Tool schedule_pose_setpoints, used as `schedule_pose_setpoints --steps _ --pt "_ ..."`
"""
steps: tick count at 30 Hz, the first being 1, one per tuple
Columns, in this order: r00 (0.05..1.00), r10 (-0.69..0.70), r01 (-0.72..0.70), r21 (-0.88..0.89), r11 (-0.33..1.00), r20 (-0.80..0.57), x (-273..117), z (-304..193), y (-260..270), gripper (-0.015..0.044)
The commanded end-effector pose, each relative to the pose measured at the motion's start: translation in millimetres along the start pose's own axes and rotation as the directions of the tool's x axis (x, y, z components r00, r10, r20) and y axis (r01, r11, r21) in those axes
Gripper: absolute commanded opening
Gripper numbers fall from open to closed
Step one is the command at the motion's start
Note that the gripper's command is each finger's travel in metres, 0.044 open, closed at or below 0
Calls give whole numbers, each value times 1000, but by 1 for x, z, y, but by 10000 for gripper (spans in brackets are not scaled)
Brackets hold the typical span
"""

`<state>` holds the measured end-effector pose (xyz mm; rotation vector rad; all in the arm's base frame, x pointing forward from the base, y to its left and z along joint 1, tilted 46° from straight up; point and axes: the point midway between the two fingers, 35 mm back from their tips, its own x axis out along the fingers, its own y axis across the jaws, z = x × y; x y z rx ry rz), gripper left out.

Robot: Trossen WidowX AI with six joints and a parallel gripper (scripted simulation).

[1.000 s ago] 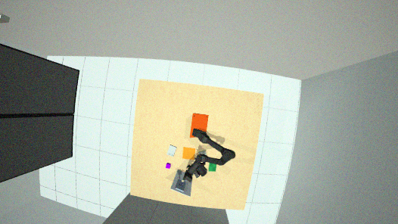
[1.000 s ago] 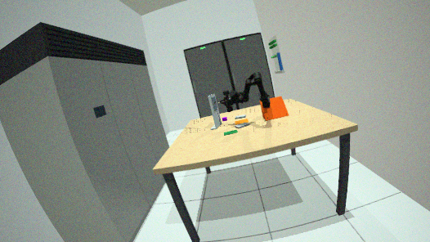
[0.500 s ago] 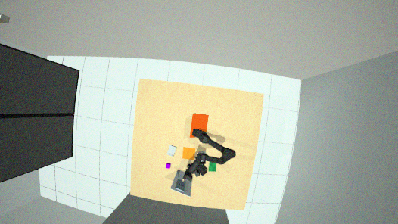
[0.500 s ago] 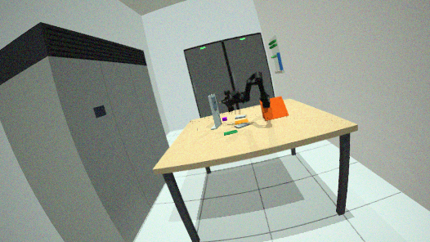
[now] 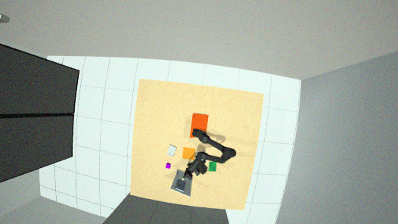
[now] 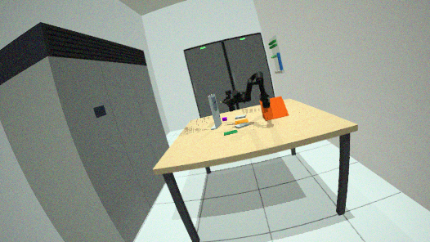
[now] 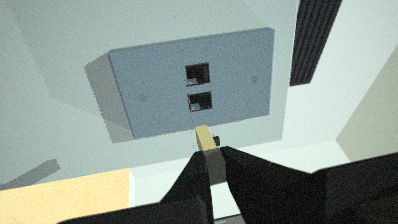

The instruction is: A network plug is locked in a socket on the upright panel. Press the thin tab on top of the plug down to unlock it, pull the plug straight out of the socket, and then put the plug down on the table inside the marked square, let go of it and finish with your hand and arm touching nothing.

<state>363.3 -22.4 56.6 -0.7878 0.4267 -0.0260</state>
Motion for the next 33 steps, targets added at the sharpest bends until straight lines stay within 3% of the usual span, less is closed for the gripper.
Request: schedule_pose_setpoints --steps 1,33 --pt "1000 -4 4 -3 1000 8 -3 1 -1 0" --pt "1000 -3 3 -4 1000 6 -24 9 -55 0"
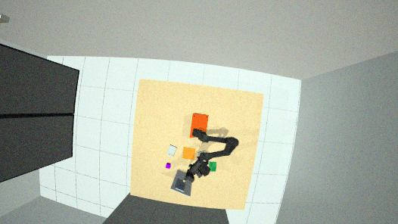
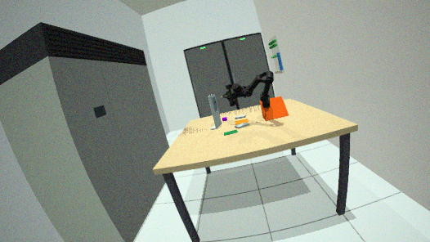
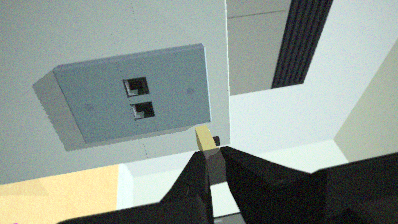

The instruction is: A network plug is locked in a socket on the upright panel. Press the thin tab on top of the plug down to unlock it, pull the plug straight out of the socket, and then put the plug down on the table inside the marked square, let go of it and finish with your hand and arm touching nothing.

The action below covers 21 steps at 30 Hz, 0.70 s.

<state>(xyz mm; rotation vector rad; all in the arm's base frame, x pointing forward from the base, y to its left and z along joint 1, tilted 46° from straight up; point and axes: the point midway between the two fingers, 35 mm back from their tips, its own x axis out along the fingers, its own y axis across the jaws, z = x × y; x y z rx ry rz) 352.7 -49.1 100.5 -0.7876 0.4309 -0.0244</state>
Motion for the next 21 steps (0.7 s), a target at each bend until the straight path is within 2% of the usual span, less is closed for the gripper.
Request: schedule_pose_setpoints --steps 1,7,14,21 --pt "1000 -6 7 -4 1000 10 -4 4 -10 0" --pt "1000 13 -13 -19 1000 7 -7 2 -10 0" --pt "975 222 -222 -140 965 -17 -3 -23 28 0" --pt "906 422 -416 -222 882 -22 -9 -46 67 0"
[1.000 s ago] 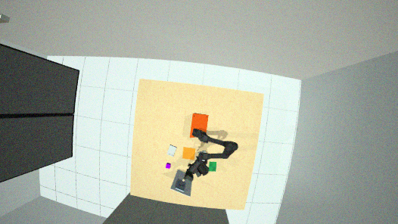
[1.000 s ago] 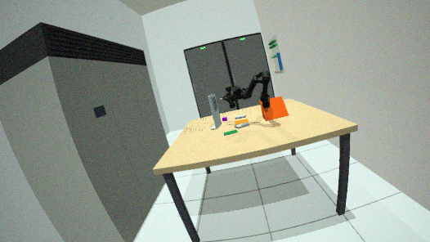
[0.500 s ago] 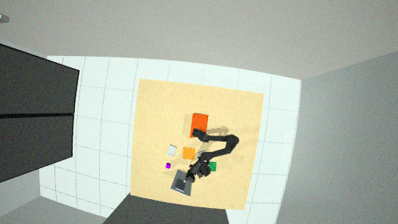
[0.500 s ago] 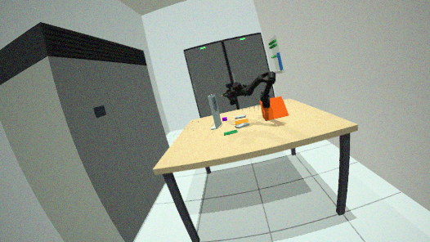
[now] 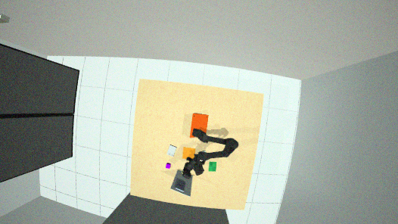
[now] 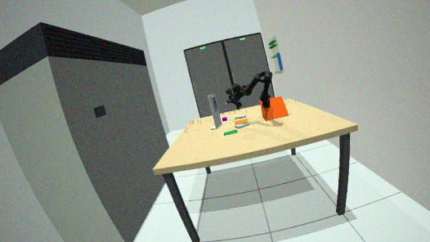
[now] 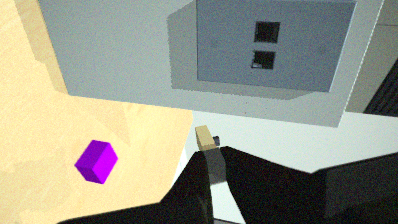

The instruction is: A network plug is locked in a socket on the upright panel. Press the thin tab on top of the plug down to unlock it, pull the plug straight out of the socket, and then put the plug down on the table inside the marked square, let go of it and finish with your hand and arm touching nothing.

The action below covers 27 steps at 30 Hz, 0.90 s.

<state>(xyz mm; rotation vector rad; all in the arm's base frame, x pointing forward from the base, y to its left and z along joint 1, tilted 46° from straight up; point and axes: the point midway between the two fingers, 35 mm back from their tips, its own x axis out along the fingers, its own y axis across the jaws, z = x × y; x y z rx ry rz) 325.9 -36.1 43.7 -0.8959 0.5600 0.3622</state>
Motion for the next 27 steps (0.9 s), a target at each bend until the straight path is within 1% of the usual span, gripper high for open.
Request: schedule_pose_setpoints --steps 1,9,16,22,27 --pt "994 106 -105 -38 994 22 3 -7 22 0" --pt "944 313 -303 -105 947 106 -1 -17 67 0" --pt "868 449 -426 -144 893 213 -12 -18 100 0" --pt "792 518 -492 -163 855 323 -24 -15 122 0" --pt "783 523 -498 -164 852 337 -26 -14 124 0"
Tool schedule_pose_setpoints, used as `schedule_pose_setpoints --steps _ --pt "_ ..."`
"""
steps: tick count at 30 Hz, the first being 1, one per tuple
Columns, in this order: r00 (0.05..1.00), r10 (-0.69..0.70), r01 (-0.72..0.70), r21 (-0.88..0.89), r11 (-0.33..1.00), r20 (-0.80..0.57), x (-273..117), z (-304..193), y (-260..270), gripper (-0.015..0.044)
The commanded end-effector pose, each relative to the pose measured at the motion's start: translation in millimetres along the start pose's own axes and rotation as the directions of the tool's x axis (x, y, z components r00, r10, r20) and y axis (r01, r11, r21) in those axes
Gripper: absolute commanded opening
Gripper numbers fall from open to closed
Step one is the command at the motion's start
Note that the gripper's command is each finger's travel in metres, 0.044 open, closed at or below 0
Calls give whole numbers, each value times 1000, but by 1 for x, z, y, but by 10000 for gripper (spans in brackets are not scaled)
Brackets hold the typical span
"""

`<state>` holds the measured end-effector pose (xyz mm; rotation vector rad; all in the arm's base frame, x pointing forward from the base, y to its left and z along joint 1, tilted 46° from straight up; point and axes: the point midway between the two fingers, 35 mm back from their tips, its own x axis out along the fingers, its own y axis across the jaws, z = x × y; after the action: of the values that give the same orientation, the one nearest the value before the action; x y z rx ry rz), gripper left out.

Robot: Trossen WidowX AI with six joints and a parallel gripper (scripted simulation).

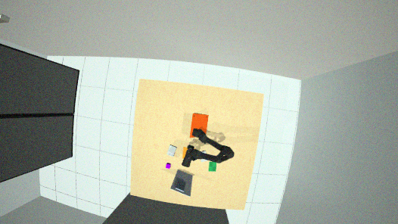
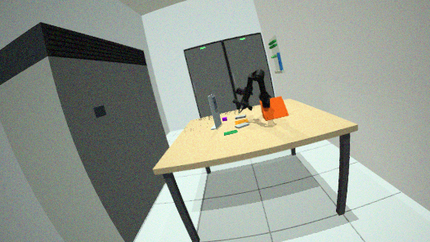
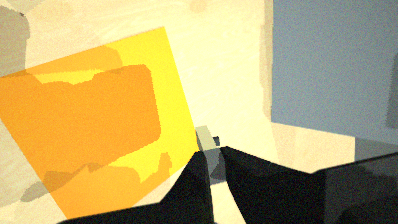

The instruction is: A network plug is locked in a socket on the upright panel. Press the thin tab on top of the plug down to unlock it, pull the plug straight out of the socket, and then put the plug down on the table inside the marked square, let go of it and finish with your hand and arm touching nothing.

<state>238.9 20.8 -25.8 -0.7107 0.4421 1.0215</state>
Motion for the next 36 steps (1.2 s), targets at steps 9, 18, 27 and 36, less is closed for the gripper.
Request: schedule_pose_setpoints --steps 9,18,27,36 --pt "1000 10 -10 0 1000 14 8 0 7 0" --pt "1000 11 -11 0 1000 12 16 -1 11 0" --pt "1000 12 -12 0 1000 12 23 -2 15 0" --pt "1000 12 -12 0 1000 12 29 -2 20 0"
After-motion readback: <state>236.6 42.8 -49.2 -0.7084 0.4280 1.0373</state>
